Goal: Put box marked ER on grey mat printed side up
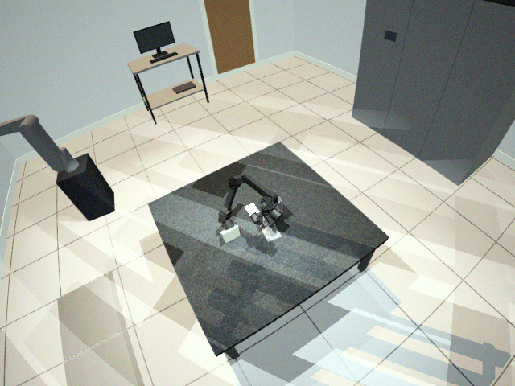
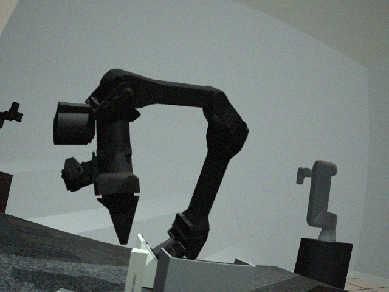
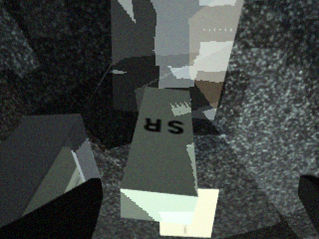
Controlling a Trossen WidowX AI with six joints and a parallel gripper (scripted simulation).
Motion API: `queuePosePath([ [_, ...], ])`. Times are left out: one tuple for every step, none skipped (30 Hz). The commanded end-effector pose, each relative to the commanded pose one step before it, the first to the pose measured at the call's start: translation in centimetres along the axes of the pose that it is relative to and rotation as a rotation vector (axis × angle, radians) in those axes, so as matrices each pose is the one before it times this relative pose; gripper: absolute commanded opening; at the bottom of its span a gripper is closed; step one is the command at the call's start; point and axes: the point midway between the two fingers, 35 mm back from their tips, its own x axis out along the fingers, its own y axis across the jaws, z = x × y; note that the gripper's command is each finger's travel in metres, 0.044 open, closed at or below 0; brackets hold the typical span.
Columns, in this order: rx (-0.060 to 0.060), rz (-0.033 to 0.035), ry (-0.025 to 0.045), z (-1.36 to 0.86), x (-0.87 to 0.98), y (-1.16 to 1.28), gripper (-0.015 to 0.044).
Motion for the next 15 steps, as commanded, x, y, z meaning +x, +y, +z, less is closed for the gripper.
queuePosePath([
  [0.0149,-0.00355,0.01924,-0.181,0.757,0.099,0.0440],
  [0.0034,-0.00084,0.00413,-0.044,0.155,0.014,0.0440],
  [0.0034,-0.00085,0.00412,-0.044,0.155,0.013,0.0440],
  [0.0034,-0.00086,0.00411,-0.043,0.155,0.012,0.0440],
  [0.0034,-0.00087,0.00410,-0.043,0.155,0.011,0.0440],
  [0.0034,-0.00089,0.00408,-0.043,0.154,0.011,0.0440],
  [0.0035,-0.00090,0.00408,-0.042,0.155,0.010,0.0440],
  [0.0035,-0.00091,0.00406,-0.042,0.154,0.009,0.0440],
  [0.0035,-0.00092,0.00405,-0.042,0.154,0.008,0.0440],
  [0.0035,-0.00094,0.00404,-0.042,0.154,0.007,0.0440],
  [0.0036,-0.00095,0.00402,-0.041,0.154,0.007,0.0440],
  [0.0036,-0.00096,0.00401,-0.041,0.154,0.006,0.0440],
  [0.0036,-0.00097,0.00400,-0.041,0.154,0.005,0.0440],
  [0.0036,-0.00098,0.00398,-0.040,0.153,0.004,0.0440],
  [0.0036,-0.00099,0.00397,-0.040,0.153,0.003,0.0440],
])
